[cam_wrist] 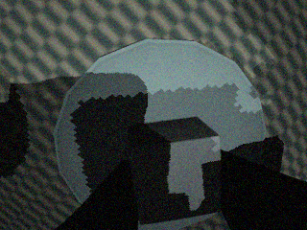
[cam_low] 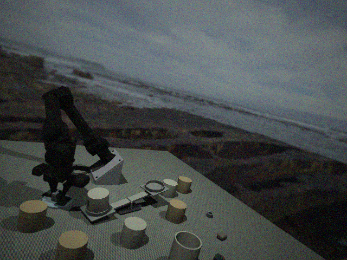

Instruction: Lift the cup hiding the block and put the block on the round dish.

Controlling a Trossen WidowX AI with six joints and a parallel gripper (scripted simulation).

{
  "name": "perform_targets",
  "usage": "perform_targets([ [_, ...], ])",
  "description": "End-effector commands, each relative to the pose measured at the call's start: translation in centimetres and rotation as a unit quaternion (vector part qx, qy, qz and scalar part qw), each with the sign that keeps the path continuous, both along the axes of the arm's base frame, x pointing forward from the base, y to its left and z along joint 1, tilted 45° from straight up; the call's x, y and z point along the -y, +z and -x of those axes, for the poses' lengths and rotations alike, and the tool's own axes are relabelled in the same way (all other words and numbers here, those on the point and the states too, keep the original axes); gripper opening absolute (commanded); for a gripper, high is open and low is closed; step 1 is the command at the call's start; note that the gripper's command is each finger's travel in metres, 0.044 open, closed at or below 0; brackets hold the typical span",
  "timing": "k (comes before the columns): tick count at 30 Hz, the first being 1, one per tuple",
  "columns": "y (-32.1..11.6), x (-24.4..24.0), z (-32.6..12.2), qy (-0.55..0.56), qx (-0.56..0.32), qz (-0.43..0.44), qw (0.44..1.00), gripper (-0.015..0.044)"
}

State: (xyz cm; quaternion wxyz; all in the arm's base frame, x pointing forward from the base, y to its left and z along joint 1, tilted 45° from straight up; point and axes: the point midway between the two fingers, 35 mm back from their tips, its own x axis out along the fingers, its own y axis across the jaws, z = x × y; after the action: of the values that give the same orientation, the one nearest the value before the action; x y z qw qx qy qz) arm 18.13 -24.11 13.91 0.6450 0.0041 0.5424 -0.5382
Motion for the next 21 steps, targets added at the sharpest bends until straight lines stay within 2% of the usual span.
perform_targets([
  [1,-0.5,0.3,0.2,0.001,-0.002,-0.003,1.0,0.0],
  [17,0.1,-0.1,0.0,0.0,0.0,-0.001,1.0,0.042],
  [18,0.5,-0.6,-0.2,0.0,0.0,-0.002,1.0,0.044],
  [21,3.2,-3.3,-0.9,0.001,-0.001,-0.005,1.0,0.044],
])
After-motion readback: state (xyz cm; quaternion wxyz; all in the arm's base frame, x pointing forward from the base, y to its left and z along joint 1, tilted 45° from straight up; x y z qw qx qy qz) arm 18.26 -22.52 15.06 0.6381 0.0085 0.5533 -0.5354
